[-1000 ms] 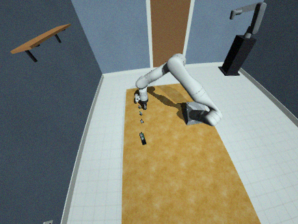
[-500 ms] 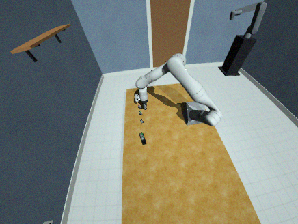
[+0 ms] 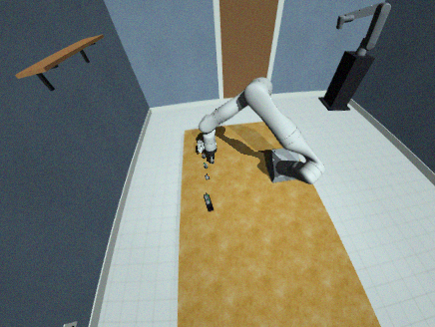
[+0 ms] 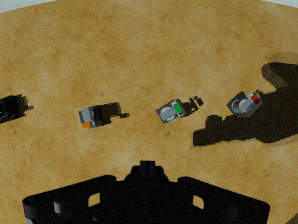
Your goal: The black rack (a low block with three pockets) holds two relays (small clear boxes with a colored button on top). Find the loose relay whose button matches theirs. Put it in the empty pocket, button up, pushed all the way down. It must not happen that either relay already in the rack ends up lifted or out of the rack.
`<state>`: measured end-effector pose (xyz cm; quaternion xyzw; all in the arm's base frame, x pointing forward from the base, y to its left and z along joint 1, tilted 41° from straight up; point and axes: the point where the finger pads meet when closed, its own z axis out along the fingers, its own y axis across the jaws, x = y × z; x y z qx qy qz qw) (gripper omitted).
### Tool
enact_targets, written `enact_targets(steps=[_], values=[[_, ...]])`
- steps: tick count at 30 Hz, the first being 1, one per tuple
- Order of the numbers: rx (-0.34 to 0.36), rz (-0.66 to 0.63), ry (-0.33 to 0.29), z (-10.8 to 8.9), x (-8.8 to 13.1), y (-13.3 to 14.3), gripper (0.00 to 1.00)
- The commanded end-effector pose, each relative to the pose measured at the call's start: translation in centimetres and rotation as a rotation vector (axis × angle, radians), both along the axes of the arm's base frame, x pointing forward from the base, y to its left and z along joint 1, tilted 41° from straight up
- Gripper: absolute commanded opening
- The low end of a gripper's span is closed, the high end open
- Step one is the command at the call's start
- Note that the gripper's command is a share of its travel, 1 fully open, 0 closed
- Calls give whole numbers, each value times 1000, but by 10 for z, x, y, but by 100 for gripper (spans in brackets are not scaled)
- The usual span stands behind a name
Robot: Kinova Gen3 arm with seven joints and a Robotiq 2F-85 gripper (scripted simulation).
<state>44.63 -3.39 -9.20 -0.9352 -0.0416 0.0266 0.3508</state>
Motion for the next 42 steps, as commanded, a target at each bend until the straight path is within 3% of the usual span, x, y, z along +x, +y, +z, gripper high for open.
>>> enact_targets(steps=[1,5,42], values=[[-8,25,-13,31,-4,27,0],[-9,26,-12,50,-12,50,0],[-9,26,-12,51,-12,51,0]])
